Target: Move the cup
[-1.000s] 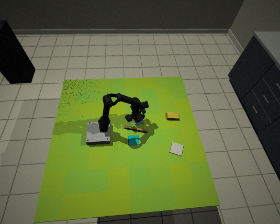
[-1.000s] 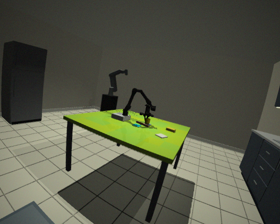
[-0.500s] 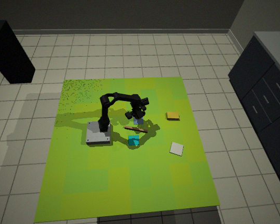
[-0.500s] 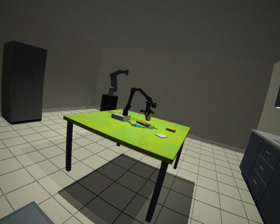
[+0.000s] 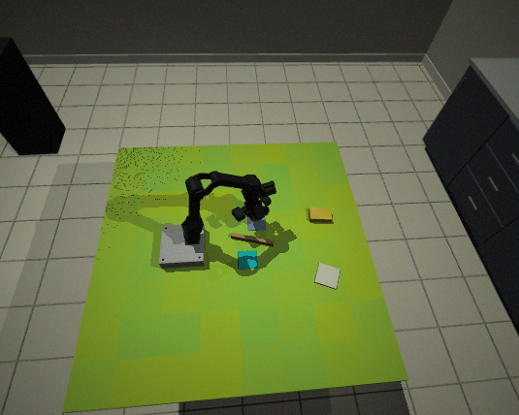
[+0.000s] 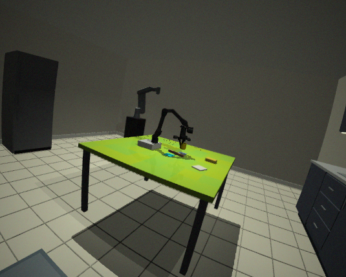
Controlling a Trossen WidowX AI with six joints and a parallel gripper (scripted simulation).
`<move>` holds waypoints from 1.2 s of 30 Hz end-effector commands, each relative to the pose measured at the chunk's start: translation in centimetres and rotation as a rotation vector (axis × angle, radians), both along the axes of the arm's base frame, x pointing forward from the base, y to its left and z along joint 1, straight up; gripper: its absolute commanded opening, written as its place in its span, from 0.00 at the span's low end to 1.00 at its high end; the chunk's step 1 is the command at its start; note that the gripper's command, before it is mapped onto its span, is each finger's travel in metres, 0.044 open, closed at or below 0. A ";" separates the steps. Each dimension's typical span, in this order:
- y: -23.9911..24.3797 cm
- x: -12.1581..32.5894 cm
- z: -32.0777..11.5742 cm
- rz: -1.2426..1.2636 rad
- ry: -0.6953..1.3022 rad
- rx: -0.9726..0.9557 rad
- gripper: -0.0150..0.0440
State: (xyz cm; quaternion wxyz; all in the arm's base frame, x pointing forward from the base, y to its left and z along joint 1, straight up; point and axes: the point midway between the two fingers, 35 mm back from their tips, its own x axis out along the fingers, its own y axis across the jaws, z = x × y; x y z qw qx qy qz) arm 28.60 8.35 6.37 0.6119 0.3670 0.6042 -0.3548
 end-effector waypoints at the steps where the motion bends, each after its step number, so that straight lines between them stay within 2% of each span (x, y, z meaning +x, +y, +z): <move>1: -0.3 -0.1 0.0 0.001 -0.001 0.000 0.25; 36: -7.8 -2.1 0.2 -0.003 0.001 -0.011 0.25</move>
